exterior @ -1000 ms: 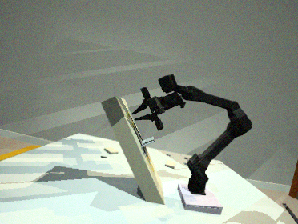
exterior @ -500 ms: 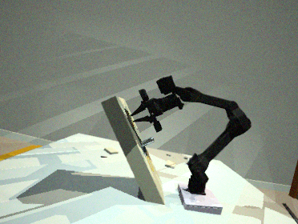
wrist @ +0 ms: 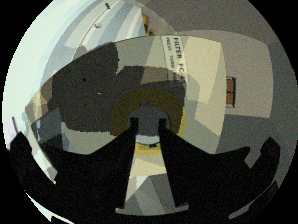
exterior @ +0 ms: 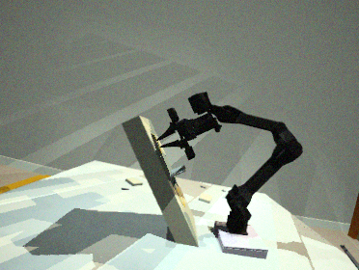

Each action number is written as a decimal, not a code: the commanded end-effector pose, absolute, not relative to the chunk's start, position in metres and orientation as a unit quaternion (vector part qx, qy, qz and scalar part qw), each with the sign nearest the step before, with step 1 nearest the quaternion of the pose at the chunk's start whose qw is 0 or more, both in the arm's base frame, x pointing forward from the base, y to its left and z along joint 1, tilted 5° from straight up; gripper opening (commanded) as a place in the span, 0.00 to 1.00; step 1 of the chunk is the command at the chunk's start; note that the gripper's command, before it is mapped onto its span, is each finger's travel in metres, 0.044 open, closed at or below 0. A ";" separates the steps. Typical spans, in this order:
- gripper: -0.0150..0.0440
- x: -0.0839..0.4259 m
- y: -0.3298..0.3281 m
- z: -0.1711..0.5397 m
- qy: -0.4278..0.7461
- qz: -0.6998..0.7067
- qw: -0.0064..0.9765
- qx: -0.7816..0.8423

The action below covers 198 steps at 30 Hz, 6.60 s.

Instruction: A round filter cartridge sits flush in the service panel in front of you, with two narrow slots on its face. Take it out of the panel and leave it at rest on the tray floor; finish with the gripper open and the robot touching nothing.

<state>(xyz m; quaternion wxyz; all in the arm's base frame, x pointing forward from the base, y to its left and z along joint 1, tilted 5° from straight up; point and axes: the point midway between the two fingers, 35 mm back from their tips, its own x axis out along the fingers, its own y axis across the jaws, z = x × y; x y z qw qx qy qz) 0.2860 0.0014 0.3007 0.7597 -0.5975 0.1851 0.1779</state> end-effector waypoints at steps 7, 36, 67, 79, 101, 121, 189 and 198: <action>0.45 0.287 0.001 0.302 0.186 0.177 0.761 -0.596; 0.45 0.291 0.001 0.302 0.186 0.177 0.761 -0.596; 0.45 0.289 0.001 0.299 0.186 0.177 0.761 -0.596; 0.45 0.293 0.001 0.298 0.186 0.177 0.761 -0.596; 0.45 0.301 0.002 0.293 0.186 0.177 0.761 -0.596; 0.45 0.307 0.002 0.290 0.186 0.176 0.761 -0.596; 0.25 0.308 0.002 0.289 0.256 0.005 0.964 0.074; 0.25 0.309 0.002 0.289 0.255 0.017 0.966 0.029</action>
